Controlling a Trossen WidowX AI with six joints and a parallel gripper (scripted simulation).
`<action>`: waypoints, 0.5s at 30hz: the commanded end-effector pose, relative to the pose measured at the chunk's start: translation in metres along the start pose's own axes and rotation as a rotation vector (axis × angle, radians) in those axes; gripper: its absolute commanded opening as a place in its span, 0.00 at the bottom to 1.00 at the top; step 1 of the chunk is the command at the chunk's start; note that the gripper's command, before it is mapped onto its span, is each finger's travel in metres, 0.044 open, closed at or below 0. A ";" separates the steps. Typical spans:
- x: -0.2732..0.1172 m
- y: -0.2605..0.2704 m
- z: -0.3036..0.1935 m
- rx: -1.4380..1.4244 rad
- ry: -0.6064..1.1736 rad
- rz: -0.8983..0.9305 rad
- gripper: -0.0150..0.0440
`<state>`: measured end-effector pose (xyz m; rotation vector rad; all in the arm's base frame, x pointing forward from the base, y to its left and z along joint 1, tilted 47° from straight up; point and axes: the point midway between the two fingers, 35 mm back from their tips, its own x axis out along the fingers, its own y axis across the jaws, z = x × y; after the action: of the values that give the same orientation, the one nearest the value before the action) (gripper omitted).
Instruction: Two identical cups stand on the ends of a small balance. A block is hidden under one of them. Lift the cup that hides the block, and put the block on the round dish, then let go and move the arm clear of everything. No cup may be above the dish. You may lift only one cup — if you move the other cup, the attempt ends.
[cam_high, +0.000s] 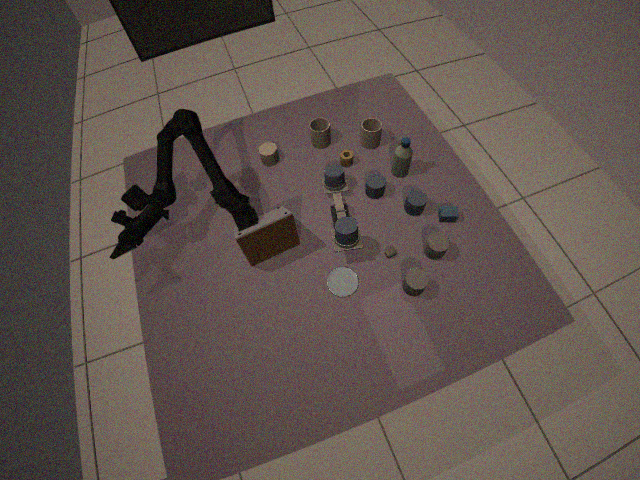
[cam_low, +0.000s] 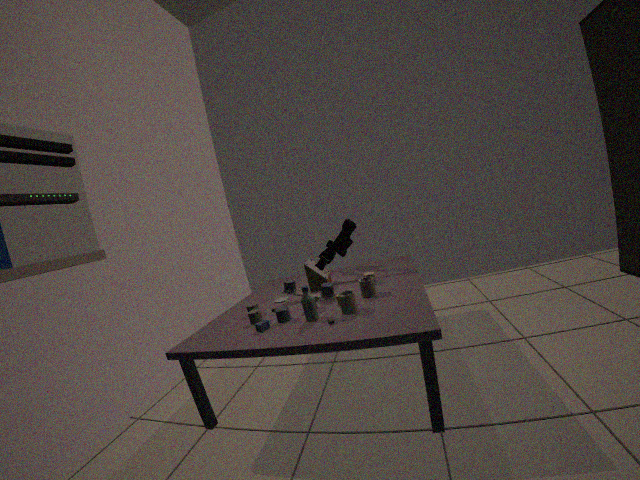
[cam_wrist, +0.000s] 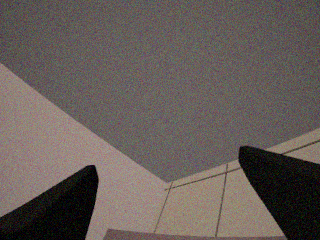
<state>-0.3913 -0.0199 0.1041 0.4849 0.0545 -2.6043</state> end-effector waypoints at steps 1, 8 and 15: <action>0.000 0.000 0.000 -0.002 0.000 0.001 0.98; -0.007 -0.024 0.013 -0.013 -0.008 -0.041 1.00; -0.038 -0.073 0.029 0.084 -0.045 -0.192 1.00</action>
<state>-0.4035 0.0347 0.1272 0.4827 0.0148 -2.7375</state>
